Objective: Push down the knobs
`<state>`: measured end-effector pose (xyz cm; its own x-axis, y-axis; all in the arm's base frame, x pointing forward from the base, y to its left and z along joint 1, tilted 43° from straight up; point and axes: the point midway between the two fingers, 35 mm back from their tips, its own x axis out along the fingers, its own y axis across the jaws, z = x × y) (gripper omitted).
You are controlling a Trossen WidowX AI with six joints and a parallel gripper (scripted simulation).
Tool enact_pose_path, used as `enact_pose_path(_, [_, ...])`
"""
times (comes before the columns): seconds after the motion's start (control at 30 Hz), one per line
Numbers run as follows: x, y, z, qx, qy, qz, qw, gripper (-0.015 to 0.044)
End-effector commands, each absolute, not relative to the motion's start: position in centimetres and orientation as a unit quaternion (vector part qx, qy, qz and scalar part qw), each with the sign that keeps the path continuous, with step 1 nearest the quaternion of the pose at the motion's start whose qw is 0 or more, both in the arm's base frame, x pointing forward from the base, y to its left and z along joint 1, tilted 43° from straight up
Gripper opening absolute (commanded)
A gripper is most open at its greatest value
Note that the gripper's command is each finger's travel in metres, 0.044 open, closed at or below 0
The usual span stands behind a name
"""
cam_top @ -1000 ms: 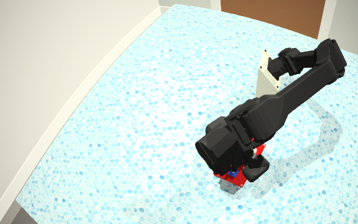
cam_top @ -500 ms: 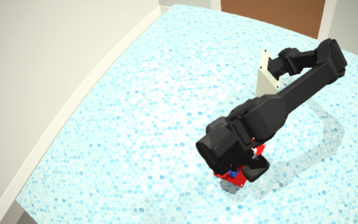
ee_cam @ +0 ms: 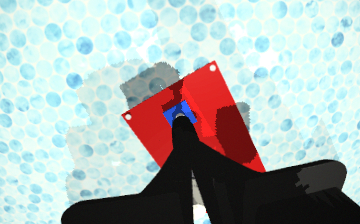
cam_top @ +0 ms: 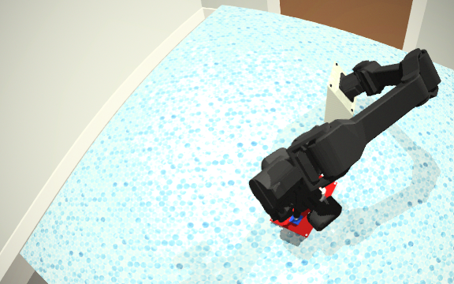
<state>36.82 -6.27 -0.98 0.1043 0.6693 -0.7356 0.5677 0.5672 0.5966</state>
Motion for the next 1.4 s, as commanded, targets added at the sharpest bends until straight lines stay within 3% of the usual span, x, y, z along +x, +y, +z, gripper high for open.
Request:
enact_pose_path(0.0, [37.22, -4.57, -2.42, 0.453, 0.677, 0.055, 0.577, 0.0000])
enact_pose_path(1.37, [37.30, -3.87, -3.17, 0.454, 0.677, 0.055, 0.577, 0.0000])
